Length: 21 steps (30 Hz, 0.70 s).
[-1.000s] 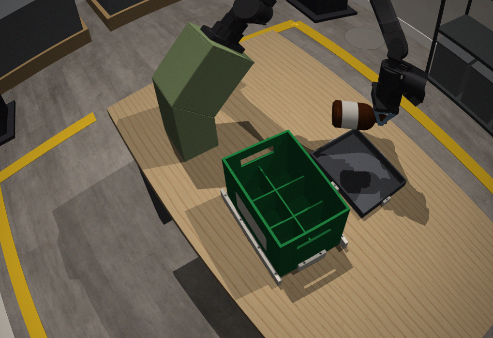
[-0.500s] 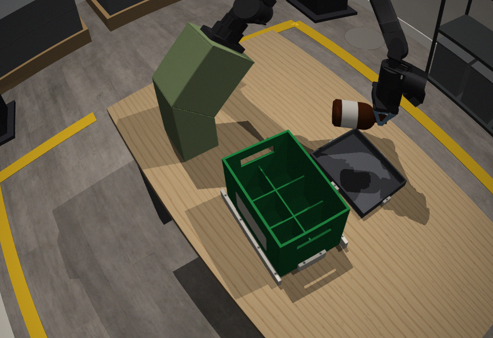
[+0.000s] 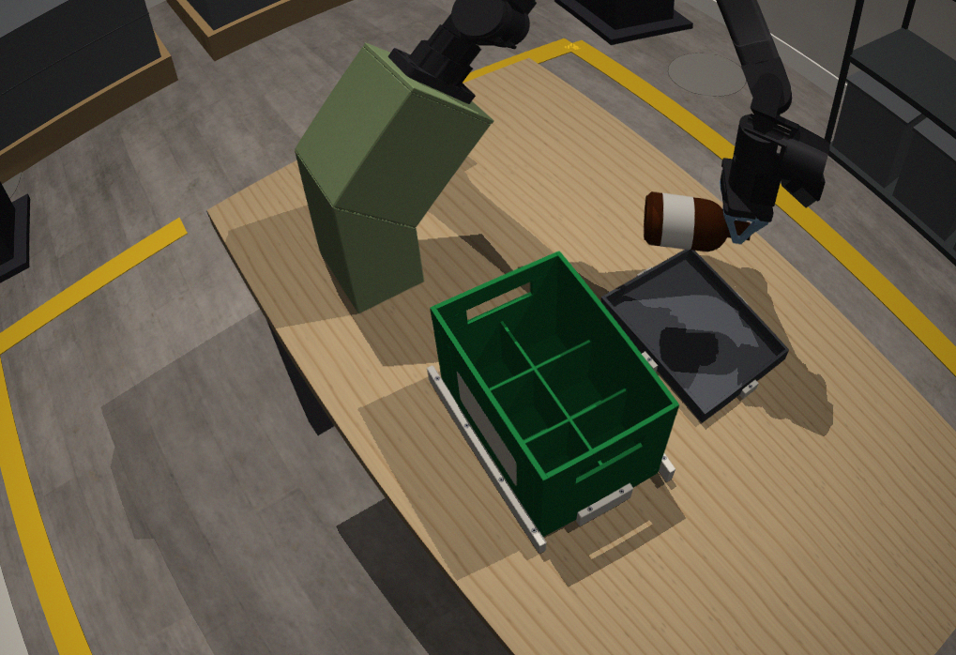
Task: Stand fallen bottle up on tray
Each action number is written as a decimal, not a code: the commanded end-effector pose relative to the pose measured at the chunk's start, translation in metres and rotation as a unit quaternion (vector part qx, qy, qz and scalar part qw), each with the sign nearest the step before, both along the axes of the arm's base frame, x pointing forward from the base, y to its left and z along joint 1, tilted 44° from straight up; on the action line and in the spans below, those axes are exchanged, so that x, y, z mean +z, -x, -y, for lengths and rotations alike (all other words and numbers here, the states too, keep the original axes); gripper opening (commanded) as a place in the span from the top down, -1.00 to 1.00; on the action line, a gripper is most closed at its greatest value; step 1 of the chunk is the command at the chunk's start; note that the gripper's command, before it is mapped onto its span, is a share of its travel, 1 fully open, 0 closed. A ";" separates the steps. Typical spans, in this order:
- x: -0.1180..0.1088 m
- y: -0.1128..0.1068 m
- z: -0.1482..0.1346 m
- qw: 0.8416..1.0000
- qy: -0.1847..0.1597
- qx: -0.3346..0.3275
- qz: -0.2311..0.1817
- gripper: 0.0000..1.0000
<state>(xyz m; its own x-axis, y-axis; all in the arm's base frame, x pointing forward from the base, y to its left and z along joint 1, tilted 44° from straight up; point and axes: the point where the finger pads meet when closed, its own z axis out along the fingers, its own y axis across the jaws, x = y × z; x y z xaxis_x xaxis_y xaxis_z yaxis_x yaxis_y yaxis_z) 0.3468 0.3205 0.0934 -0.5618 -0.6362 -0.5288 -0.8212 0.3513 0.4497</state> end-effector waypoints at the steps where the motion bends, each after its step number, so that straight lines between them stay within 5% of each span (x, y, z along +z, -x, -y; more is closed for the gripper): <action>1: 0.027 -0.025 0.005 0.999 -0.013 -0.020 0.024 1.00; 21: 0.027 -0.025 0.005 0.999 -0.010 -0.052 -0.006 1.00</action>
